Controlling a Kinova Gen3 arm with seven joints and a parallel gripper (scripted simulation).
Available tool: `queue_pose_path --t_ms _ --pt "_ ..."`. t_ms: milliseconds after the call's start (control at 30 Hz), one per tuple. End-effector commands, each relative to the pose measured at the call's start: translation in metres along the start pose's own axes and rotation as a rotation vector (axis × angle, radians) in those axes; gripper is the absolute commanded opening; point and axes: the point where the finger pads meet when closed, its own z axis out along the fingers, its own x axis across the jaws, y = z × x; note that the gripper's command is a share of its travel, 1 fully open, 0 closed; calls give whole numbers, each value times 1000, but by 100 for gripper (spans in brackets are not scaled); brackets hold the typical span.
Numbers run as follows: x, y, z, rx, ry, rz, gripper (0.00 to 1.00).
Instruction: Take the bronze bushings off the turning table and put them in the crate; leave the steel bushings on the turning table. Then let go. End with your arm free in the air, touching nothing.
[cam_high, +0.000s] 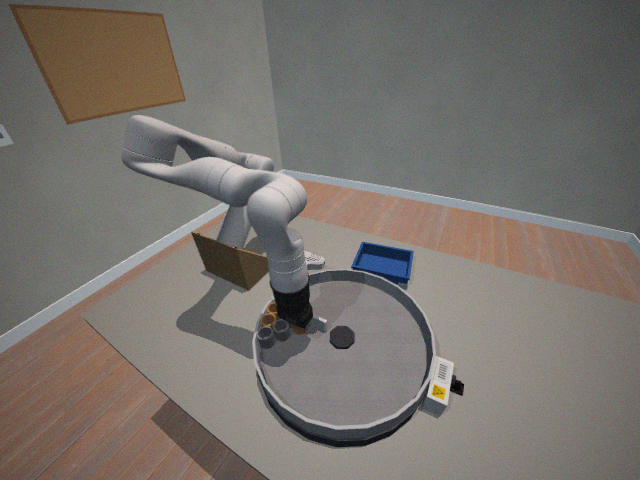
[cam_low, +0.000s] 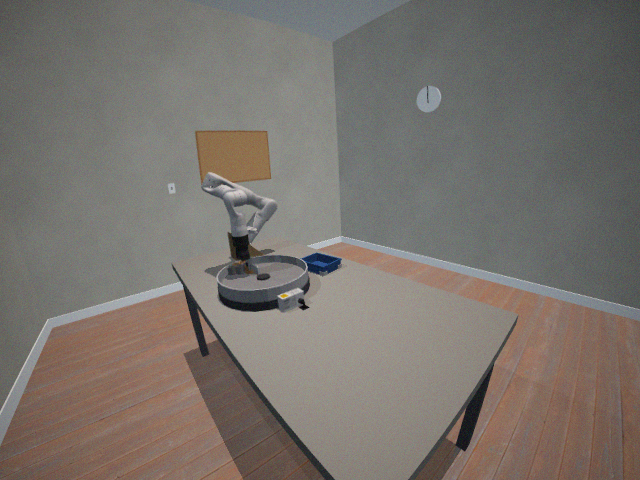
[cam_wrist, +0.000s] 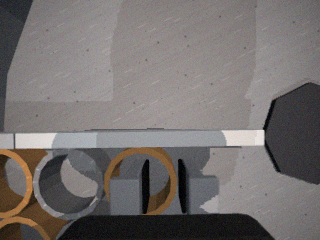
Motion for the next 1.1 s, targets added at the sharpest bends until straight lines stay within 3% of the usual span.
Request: queue_pose_path --t_ms 0,600,633,1067 --pt "0 0 -1 -1 2 0 45" --pt "0 0 3 -1 2 0 45" --pt "0 0 3 -1 2 0 0" --pt "0 0 3 -1 2 0 0"
